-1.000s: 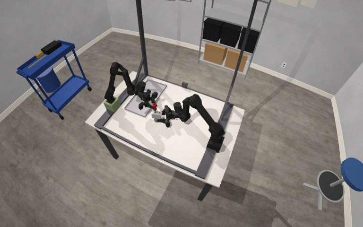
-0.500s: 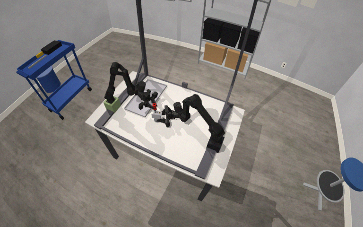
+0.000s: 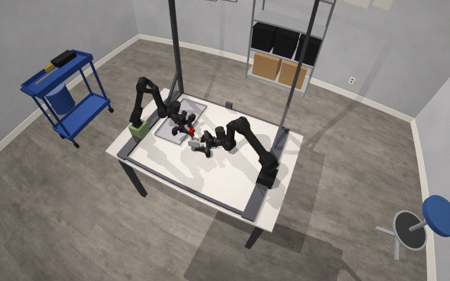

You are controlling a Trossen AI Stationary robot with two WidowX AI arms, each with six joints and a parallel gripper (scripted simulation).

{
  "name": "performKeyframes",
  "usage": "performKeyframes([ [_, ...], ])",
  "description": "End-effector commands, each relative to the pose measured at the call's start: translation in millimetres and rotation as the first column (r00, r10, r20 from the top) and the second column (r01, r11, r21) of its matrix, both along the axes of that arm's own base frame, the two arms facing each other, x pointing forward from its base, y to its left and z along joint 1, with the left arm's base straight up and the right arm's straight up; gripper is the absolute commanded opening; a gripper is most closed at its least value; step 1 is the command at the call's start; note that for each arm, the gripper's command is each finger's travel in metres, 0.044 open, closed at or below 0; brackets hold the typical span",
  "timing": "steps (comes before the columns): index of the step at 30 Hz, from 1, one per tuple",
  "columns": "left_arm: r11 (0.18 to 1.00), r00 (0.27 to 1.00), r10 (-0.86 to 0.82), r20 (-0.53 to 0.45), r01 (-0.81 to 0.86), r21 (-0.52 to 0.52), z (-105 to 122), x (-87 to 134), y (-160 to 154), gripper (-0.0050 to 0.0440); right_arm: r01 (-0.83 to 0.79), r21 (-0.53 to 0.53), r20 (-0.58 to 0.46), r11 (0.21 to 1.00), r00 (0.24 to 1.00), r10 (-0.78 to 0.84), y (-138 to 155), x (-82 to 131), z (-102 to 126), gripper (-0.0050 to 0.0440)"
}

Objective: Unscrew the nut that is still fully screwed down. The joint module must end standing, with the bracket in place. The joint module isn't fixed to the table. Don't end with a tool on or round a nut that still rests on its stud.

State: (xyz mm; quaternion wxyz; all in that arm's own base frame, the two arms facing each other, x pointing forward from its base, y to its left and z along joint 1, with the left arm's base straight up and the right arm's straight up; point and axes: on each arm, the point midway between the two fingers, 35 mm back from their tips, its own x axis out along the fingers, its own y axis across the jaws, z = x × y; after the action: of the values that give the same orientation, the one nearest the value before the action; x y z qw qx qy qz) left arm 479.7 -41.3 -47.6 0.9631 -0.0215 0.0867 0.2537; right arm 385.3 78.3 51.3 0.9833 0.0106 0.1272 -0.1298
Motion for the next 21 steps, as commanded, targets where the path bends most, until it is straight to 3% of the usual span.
performKeyframes([
  [1,1.000,0.999,0.003,0.037,-0.002,-0.010,14.8,7.5,-0.7,0.0245,0.002,0.015,0.032,1.000,0.999,-0.003,1.5,3.7,11.0,0.0135],
  [21,1.000,0.999,0.003,0.037,-0.002,-0.010,14.8,7.5,-0.7,0.0245,0.001,0.014,0.032,1.000,1.000,-0.002,1.7,3.7,9.8,0.0135],
])
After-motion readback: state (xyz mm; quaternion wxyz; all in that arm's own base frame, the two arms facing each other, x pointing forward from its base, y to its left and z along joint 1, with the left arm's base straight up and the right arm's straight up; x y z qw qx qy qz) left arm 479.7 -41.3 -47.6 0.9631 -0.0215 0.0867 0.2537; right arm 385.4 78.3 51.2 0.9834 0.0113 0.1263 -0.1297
